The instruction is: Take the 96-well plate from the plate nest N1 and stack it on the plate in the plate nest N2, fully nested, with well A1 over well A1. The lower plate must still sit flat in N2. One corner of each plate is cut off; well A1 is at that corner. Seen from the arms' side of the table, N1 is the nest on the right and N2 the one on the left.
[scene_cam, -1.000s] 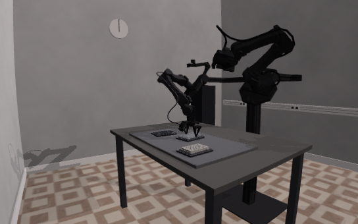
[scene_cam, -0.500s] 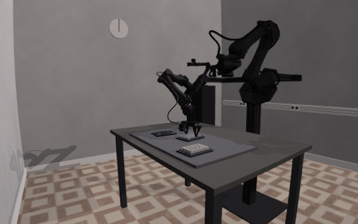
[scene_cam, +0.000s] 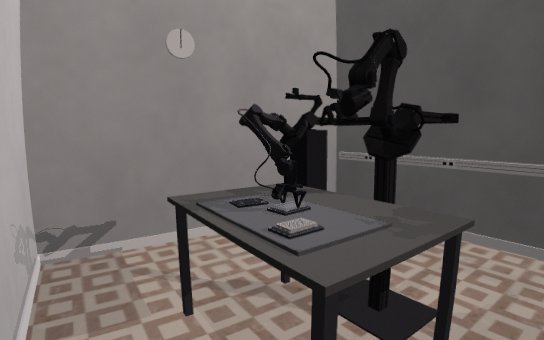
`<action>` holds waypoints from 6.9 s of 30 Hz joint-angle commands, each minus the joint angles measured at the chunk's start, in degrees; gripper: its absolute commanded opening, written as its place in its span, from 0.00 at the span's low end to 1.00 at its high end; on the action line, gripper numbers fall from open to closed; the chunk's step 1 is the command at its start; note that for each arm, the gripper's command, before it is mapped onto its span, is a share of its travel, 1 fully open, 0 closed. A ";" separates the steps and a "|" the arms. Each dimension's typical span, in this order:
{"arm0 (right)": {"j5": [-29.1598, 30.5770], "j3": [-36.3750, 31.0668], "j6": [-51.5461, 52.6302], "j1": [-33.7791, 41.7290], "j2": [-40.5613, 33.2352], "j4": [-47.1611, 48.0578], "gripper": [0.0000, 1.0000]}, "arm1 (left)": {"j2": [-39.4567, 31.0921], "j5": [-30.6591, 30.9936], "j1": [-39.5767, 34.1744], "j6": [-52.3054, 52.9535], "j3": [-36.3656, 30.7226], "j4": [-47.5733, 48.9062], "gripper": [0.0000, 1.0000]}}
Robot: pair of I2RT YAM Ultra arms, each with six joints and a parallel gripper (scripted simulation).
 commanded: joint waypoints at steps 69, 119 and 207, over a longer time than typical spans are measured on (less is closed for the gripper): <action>-15.36 -54.50 -33.55 -21.95 -58.65 41.55 1.00 | 44.65 -48.90 -31.97 -48.45 2.22 92.04 1.00; -56.99 -54.12 -38.83 -65.99 -64.11 58.68 1.00 | 104.62 -76.35 -55.62 -68.64 1.57 143.41 1.00; -101.82 -44.33 -147.54 -66.73 -99.88 -60.44 1.00 | 108.79 -97.93 -57.19 -149.64 47.94 56.46 1.00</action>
